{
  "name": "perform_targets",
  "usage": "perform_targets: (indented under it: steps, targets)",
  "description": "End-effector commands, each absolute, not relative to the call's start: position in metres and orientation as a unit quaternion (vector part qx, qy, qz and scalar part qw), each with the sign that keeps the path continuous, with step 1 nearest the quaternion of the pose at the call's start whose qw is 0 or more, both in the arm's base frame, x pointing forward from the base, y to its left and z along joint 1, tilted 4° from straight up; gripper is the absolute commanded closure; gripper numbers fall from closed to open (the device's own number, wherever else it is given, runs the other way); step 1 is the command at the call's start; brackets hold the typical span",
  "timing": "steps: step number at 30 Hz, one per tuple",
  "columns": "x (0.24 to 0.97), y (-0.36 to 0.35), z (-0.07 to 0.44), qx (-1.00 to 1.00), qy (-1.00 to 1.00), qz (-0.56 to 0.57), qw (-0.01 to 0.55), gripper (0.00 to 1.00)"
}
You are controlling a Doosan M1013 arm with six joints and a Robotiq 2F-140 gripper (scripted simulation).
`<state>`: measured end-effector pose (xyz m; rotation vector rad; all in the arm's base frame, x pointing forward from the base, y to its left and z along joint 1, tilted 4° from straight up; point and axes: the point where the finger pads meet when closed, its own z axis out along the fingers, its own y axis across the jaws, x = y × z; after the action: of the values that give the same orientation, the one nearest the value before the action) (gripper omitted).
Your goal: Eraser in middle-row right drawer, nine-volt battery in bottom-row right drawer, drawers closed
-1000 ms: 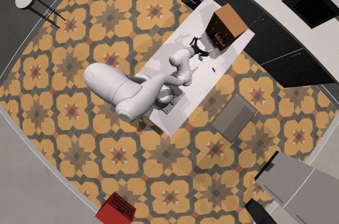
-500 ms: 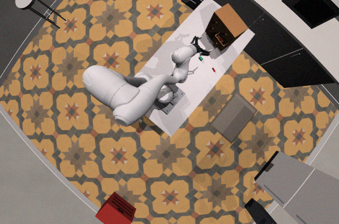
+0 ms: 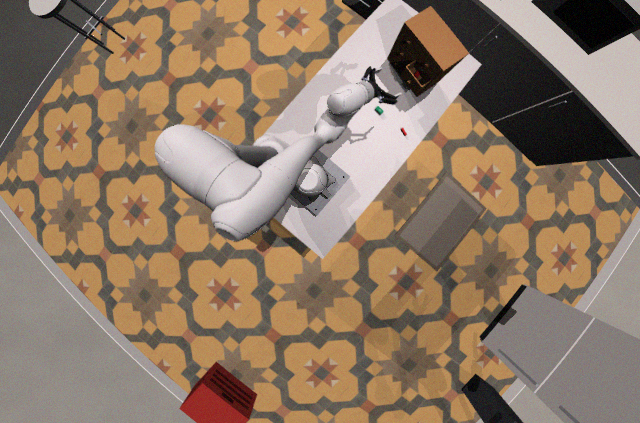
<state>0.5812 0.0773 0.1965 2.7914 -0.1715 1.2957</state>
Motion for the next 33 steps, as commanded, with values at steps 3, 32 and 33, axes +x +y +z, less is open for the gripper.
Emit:
perform_targets:
  steps: [3,32,33]
  targets:
    - [0.581,0.076,0.199,0.93,-0.059,0.362,0.036,0.0]
    - [0.583,0.077,0.22,0.995,-0.067,0.065,0.017,0.0]
    - [0.583,0.077,0.22,0.997,-0.067,0.047,0.015,0.0]
